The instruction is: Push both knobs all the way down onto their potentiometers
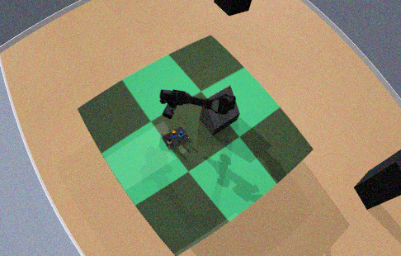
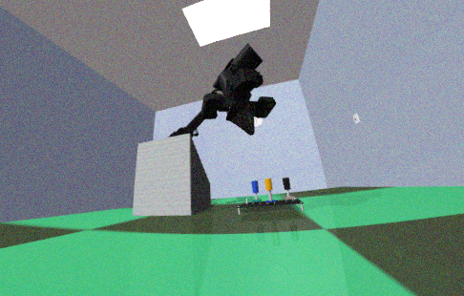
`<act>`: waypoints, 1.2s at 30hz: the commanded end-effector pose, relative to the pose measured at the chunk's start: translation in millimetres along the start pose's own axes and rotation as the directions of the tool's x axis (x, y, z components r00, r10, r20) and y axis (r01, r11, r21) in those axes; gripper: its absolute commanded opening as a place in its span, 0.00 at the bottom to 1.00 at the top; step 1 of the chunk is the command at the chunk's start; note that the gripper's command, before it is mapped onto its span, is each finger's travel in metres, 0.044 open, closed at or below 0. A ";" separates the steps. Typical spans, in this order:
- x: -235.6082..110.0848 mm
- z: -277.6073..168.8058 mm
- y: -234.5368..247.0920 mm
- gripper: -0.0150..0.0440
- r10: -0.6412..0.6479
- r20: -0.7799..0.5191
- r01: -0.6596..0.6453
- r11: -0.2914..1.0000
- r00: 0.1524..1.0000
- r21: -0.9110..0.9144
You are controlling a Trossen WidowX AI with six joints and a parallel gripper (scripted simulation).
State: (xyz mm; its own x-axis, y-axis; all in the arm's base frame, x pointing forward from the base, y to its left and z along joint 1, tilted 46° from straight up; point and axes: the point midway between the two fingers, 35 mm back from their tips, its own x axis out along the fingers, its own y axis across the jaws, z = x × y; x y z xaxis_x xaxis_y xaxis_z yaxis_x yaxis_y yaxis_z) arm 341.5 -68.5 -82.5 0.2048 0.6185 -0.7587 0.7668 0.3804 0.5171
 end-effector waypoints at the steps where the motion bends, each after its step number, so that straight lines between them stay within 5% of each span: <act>1: 11.7 -37.5 21.6 0.25 -0.032 -0.088 0.021 0.993 0.996 -0.120; 11: 29.9 -118.0 55.7 0.25 -0.126 -0.247 0.029 0.931 0.961 -0.364; 36: 62.5 -128.0 51.9 0.25 -0.128 -0.250 0.028 0.929 0.960 -0.368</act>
State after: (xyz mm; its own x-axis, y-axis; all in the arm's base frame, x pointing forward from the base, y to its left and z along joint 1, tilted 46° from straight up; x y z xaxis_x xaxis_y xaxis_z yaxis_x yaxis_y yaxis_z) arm 319.2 72.3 -47.5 -0.0469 0.7127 -0.6999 0.4872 0.6280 0.6068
